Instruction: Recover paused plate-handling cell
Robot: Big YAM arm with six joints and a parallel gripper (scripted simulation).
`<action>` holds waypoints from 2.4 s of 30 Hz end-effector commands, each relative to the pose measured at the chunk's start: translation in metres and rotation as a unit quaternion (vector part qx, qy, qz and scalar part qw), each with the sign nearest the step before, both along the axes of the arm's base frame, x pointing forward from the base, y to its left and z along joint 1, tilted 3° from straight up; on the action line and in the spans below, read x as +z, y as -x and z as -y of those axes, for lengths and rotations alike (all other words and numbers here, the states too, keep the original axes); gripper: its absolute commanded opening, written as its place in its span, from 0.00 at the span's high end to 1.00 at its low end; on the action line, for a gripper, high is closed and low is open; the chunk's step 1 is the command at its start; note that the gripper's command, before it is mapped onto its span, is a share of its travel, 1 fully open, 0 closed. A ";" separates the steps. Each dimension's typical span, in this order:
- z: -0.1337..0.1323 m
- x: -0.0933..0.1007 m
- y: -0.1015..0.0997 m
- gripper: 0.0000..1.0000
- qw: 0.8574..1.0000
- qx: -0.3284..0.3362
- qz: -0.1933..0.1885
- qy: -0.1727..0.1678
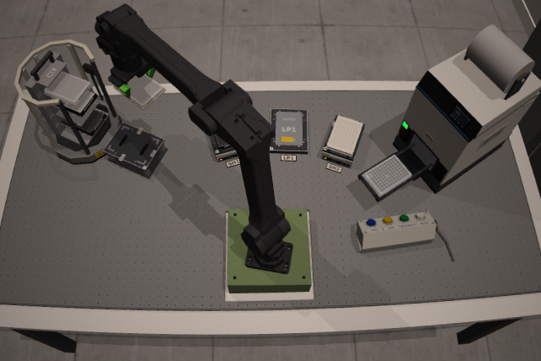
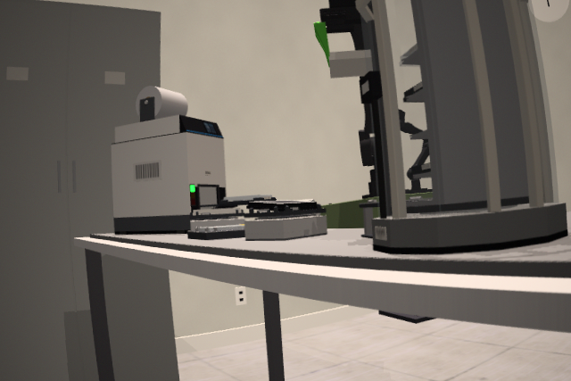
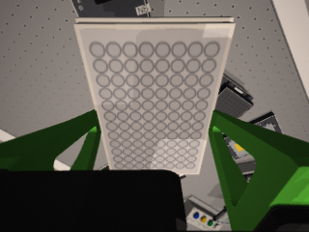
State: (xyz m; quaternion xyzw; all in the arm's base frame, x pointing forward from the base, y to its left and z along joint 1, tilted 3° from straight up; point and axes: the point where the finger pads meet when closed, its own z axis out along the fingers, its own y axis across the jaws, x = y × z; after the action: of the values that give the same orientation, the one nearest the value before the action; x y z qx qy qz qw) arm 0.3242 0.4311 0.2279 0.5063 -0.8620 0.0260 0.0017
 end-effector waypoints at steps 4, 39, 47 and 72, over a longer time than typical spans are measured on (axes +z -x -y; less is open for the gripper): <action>-0.028 0.016 0.002 0.20 1.000 -0.012 0.011 -0.015; -0.071 0.013 0.041 0.20 0.991 0.132 0.004 -0.011; -0.071 0.013 0.041 0.20 0.991 0.132 0.004 -0.011; -0.071 0.013 0.041 0.20 0.991 0.132 0.004 -0.011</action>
State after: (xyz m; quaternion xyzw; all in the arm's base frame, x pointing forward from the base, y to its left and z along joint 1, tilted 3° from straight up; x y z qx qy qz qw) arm 0.2758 0.4857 0.2232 0.6088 -0.7928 0.0268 0.0067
